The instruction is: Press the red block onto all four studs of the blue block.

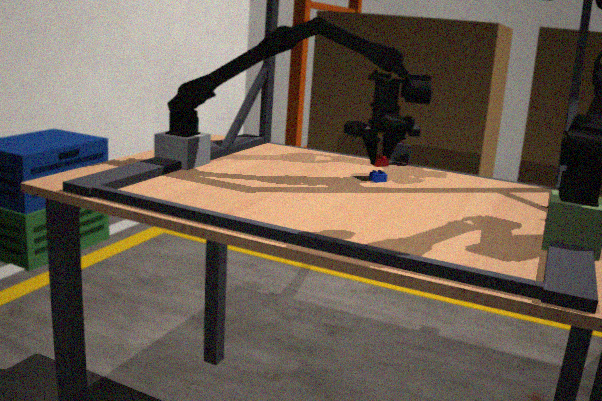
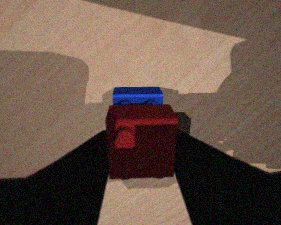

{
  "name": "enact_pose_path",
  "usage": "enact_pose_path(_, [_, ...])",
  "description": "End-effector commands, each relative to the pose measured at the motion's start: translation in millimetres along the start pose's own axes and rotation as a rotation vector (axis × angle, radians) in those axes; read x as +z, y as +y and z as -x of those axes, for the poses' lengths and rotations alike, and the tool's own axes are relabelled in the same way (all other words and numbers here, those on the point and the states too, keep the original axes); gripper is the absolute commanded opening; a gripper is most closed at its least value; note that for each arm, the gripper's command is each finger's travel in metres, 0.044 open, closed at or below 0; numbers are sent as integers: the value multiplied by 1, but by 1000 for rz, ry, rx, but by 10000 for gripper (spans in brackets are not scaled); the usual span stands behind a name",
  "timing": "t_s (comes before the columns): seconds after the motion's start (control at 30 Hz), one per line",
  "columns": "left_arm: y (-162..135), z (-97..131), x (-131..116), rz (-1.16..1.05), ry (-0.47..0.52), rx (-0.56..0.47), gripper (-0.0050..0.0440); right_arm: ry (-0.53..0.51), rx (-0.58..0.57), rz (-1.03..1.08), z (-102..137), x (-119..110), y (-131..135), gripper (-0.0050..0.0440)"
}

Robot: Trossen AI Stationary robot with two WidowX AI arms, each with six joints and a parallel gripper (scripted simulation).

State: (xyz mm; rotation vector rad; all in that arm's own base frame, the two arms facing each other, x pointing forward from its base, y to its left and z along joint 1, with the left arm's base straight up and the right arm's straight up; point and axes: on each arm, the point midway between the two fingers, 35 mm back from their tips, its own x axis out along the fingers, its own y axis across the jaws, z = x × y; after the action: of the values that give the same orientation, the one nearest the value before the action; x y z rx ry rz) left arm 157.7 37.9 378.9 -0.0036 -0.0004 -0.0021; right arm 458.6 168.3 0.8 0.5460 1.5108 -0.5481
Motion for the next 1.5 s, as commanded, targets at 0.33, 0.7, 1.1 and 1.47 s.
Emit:
enact_pose_path(0.33, [2,0,2,-4,0,0,400,-25,42,1,20,2,6,-50])
enact_pose_path(0.7, [2,0,2,-4,0,0,400,-23,39,-1,16,2,6,-50])
enact_pose_path(1.1, [2,0,2,-4,0,0,400,-15,27,-3,11,1,4,-50])
enact_pose_path(1.47, [2,0,2,-4,0,0,400,-12,23,-5,7,1,4,-50])
